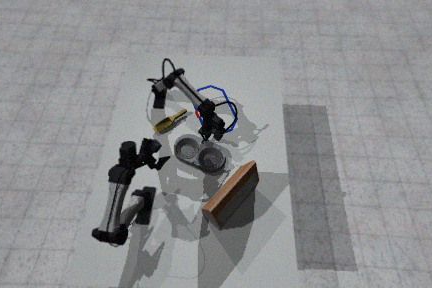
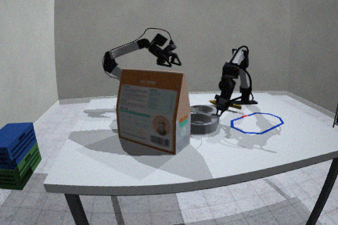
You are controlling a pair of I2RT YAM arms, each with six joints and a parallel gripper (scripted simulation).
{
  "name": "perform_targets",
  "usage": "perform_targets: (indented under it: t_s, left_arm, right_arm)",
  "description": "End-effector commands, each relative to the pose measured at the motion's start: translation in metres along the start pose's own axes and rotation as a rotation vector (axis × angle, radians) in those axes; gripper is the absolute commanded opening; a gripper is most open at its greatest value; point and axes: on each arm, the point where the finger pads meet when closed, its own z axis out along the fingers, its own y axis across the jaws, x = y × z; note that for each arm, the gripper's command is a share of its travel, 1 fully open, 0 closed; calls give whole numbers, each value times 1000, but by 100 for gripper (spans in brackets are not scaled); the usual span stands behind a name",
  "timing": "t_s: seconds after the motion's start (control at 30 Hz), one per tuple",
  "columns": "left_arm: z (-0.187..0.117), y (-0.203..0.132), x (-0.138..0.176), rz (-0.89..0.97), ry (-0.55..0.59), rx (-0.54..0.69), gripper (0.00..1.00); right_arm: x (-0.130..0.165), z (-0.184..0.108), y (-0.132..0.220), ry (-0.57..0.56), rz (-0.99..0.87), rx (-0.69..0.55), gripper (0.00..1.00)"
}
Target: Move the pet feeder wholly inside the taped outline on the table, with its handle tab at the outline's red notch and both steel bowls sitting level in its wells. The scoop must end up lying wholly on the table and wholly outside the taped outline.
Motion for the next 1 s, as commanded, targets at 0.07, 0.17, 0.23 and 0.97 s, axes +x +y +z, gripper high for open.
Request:
perform_targets:
  t_s: [0.07, 0.17, 0.23, 0.97]
  left_arm:
    - [13, 7, 5, -11, 39, -18, 12]
    - [13, 8, 4, -5, 38, -20, 9]
    - [5, 2, 1, -29, -7, -10, 9]
    - [-12, 19, 12, -210, -90, -2, 9]
  right_arm:
    - [0, 1, 0, -2, -1, 3, 100]
    - [0, 1, 0, -2, -1, 3, 100]
    - [0, 1, 0, -2, -1, 3, 100]
    - [0, 1, 0, -2, -1, 3, 100]
